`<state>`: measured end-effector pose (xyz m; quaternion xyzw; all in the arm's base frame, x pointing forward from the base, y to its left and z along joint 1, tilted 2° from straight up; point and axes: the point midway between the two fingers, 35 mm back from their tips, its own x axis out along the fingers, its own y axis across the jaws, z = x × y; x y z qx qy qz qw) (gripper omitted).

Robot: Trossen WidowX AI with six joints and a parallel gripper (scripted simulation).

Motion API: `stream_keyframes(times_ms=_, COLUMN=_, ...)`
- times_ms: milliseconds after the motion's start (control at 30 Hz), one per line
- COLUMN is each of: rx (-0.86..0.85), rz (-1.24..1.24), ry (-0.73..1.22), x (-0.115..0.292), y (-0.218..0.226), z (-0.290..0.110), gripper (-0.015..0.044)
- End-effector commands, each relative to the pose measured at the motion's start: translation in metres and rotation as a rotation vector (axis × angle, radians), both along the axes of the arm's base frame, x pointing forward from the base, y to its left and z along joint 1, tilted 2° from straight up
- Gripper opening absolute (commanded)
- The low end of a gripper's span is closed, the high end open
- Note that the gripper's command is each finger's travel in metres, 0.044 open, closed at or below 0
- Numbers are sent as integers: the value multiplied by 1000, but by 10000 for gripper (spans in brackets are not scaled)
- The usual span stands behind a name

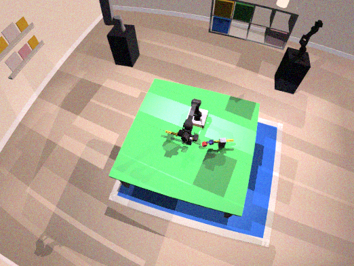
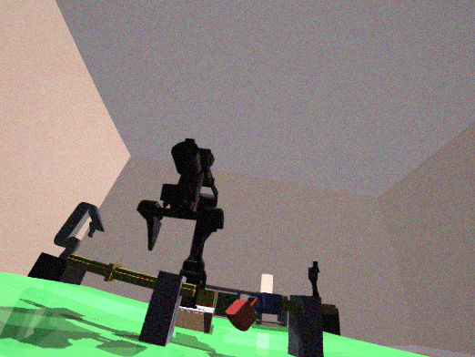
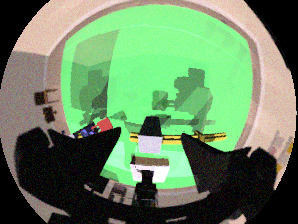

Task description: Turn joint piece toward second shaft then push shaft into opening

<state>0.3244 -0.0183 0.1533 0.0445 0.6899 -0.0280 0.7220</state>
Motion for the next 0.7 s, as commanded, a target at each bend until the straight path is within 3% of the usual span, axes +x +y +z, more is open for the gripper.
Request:
stream_keyframes(times_ms=0, rx=-22, rz=42, ry=8, x=-5, y=46, z=-5, gripper=440)
stream_keyframes(times_ms=233, rx=-38, rz=67, ry=2, x=-25, y=125, z=-10, gripper=440)
stream_keyframes(times_ms=367, rx=-33, rz=45, ry=4, x=-25, y=127, z=-10, gripper=440)
stream_keyframes(times_ms=667, rx=34, rz=-246, ry=46, x=-24, y=124, z=-16, gripper=440)
